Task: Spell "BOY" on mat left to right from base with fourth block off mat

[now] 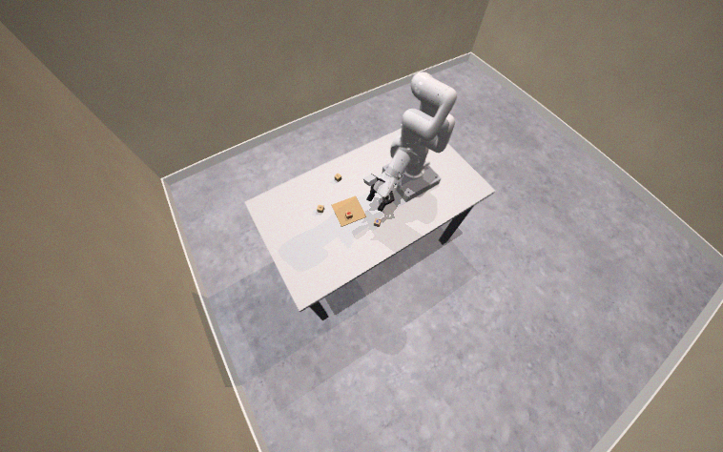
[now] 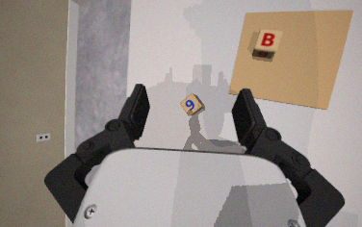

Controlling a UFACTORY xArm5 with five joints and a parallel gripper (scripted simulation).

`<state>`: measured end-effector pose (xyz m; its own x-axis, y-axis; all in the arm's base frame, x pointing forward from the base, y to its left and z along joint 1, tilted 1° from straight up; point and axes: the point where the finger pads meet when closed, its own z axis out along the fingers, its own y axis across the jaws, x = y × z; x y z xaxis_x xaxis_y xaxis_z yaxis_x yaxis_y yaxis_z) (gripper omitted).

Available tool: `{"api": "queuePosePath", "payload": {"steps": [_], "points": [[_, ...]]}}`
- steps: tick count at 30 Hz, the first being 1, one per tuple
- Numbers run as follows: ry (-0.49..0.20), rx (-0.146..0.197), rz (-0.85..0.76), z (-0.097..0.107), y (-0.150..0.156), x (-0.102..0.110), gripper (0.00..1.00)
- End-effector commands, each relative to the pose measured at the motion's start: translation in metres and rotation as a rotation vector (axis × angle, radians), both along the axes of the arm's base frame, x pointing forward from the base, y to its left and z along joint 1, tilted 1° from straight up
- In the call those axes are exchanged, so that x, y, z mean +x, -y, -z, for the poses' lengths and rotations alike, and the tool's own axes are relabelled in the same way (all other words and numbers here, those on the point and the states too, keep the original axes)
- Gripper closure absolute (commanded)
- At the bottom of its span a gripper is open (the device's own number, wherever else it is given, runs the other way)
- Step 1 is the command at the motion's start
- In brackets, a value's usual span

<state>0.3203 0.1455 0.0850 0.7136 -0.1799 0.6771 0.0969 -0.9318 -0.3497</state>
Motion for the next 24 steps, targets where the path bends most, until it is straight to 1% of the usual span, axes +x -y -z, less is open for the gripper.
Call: {"api": "queuePosePath", "payload": {"steps": [1, 13, 16, 19, 21, 23, 24], "points": [[0.002, 0.001, 0.0, -0.001, 0.0, 0.0, 0.0], [0.002, 0.001, 0.0, -0.001, 0.0, 0.0, 0.0], [-0.005, -0.006, 0.0, 0.001, 0.0, 0.004, 0.0], [-0.029, -0.03, -0.001, 0.009, -0.001, 0.015, 0.0], [-0.058, -0.058, -0.002, 0.017, -0.002, 0.028, 0.0], [-0.098, -0.095, -0.004, 0.026, -0.002, 0.045, 0.0], [-0.098, -0.095, -0.004, 0.026, -0.002, 0.045, 0.0]]}}
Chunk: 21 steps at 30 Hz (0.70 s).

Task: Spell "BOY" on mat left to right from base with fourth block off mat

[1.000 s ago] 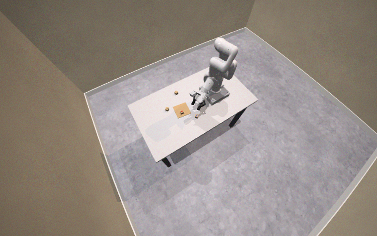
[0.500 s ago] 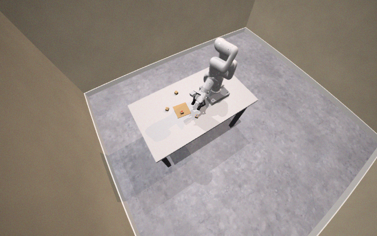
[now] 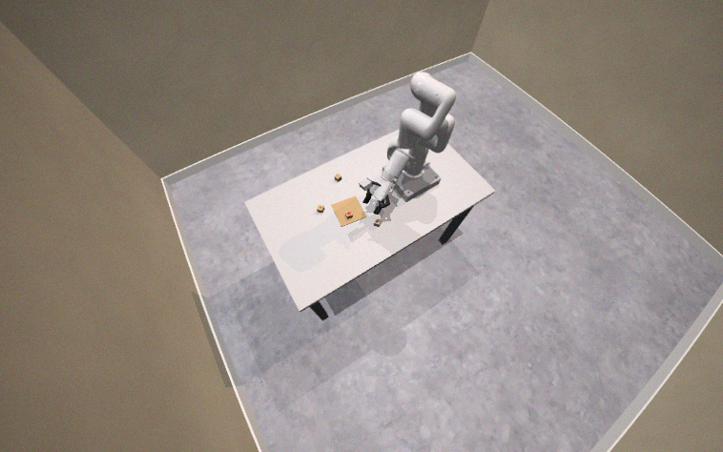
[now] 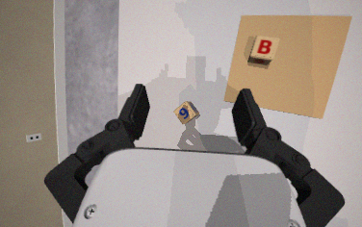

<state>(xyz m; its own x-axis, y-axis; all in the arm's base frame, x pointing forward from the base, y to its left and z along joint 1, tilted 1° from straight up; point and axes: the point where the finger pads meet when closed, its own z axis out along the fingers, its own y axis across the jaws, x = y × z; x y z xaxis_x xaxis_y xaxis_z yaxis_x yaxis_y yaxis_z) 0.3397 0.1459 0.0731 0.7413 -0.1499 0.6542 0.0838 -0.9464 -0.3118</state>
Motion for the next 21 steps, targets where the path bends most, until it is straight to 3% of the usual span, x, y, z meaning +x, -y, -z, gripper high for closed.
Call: {"api": "queuePosePath", "payload": {"steps": [1, 3, 7, 9, 12, 14, 15, 17, 18, 20, 21], "points": [[-0.056, -0.051, -0.003, 0.014, -0.001, 0.025, 0.0], [-0.056, -0.051, -0.003, 0.014, -0.001, 0.025, 0.0], [-0.135, -0.116, -0.01, 0.028, 0.001, 0.056, 0.0], [-0.135, -0.116, -0.01, 0.028, 0.001, 0.056, 0.0], [-0.198, -0.162, -0.018, 0.034, 0.005, 0.077, 0.0], [-0.198, -0.162, -0.018, 0.034, 0.005, 0.077, 0.0], [-0.232, -0.184, -0.023, 0.037, 0.007, 0.088, 0.0], [-0.232, -0.184, -0.023, 0.037, 0.007, 0.088, 0.0], [-0.266, -0.206, -0.029, 0.038, 0.01, 0.098, 0.0], [-0.266, -0.206, -0.029, 0.038, 0.01, 0.098, 0.0], [-0.301, -0.226, -0.035, 0.039, 0.014, 0.107, 0.0]]}}
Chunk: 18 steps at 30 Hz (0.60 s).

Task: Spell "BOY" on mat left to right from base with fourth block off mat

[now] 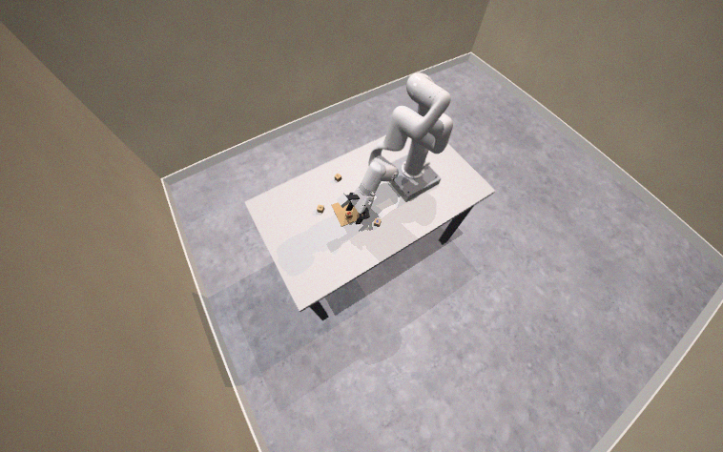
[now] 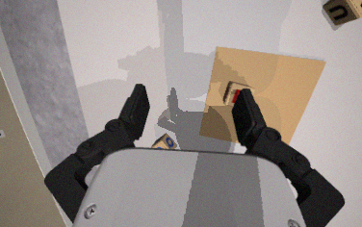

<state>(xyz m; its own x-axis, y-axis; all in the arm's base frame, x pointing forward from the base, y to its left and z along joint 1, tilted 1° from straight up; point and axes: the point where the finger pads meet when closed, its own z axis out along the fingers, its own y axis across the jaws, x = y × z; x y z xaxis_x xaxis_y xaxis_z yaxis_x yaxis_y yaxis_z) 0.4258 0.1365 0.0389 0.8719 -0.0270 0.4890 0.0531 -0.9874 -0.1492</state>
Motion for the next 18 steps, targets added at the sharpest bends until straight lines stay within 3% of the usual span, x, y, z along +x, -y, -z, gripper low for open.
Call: {"api": "queuePosePath", "payload": {"steps": [1, 5, 8, 10, 13, 16, 18], "points": [[-0.078, -0.043, -0.011, 0.004, 0.004, 0.021, 0.0], [-0.113, -0.062, -0.017, 0.004, 0.008, 0.03, 0.0], [-0.182, -0.095, -0.029, 0.001, 0.016, 0.045, 0.0], [-0.182, -0.095, -0.029, 0.001, 0.016, 0.045, 0.0], [-0.244, -0.121, -0.041, -0.004, 0.025, 0.057, 0.0], [-0.244, -0.121, -0.041, -0.004, 0.025, 0.057, 0.0], [-0.298, -0.141, -0.051, -0.011, 0.033, 0.065, 0.0]]}}
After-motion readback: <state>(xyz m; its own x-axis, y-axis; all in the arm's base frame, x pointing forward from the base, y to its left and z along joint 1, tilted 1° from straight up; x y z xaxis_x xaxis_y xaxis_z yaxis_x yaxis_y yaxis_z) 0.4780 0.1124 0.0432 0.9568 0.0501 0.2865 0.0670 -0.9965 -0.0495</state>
